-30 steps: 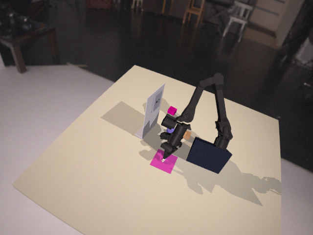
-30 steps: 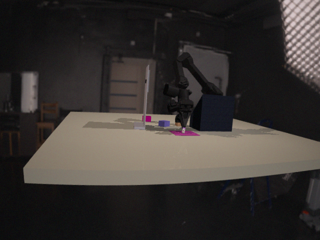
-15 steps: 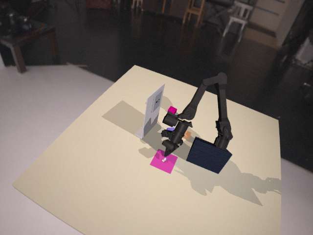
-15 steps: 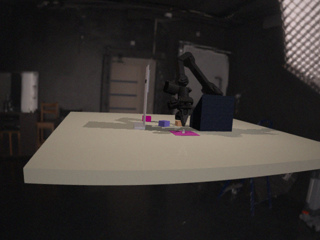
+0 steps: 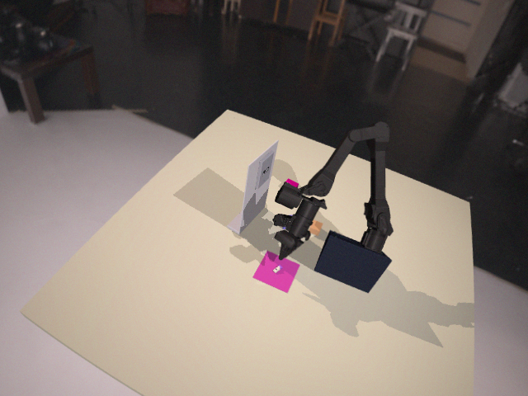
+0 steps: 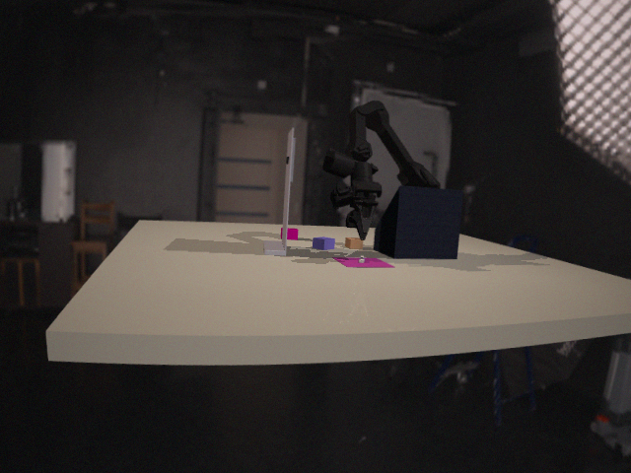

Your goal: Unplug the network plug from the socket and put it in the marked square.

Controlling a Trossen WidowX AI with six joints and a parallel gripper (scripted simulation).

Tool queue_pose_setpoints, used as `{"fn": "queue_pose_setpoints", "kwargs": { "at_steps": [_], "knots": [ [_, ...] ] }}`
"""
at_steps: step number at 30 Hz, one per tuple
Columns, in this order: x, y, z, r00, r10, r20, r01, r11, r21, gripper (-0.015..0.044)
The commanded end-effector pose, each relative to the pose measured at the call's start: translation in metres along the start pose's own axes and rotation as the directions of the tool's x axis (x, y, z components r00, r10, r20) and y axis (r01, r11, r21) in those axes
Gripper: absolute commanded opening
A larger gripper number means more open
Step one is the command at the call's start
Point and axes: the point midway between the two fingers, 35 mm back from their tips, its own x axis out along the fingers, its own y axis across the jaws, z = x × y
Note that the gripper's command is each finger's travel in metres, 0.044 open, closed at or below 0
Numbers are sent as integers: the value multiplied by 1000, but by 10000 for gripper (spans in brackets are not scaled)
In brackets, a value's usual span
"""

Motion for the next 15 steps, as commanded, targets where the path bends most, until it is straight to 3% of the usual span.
{"fn": "queue_pose_setpoints", "kwargs": {
  "at_steps": [1,15],
  "knots": [
    [-7,5,3,1000,2,8,-2,1000,3,156],
    [-30,20,3,1000,3,7,-3,1000,2,156]
  ]
}}
